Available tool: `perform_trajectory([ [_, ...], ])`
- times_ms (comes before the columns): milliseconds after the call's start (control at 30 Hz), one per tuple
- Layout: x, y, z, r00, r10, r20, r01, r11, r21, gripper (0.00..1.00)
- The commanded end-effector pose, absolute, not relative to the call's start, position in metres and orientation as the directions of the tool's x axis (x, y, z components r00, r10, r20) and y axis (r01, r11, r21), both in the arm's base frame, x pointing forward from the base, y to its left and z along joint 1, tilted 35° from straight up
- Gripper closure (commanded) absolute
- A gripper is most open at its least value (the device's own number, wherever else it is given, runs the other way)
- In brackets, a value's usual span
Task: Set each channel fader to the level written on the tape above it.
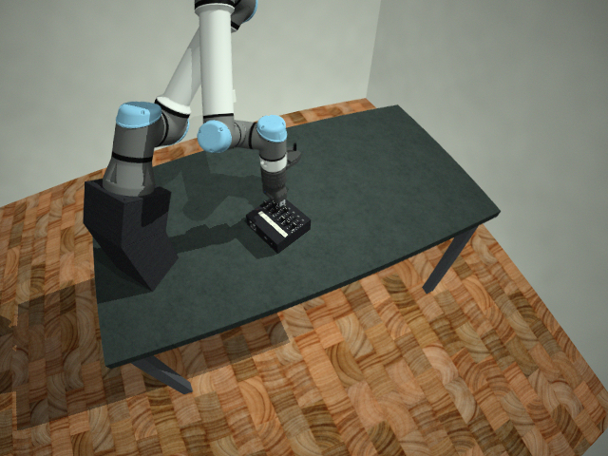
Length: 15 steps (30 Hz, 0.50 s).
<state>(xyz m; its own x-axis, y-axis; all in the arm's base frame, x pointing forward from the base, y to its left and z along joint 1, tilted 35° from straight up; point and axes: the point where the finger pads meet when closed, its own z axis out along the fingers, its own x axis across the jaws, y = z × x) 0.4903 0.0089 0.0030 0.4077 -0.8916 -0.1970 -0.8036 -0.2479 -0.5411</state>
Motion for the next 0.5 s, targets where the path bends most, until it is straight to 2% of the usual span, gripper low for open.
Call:
perform_trajectory([
  [0, 0.4919, 0.0099, 0.0006, 0.408, -0.892, -0.196, -0.803, -0.248, -0.542, 1.00],
  [467, 0.4947, 0.0123, -0.0047, 0.408, -0.892, -0.196, -0.803, -0.248, -0.542, 1.00],
])
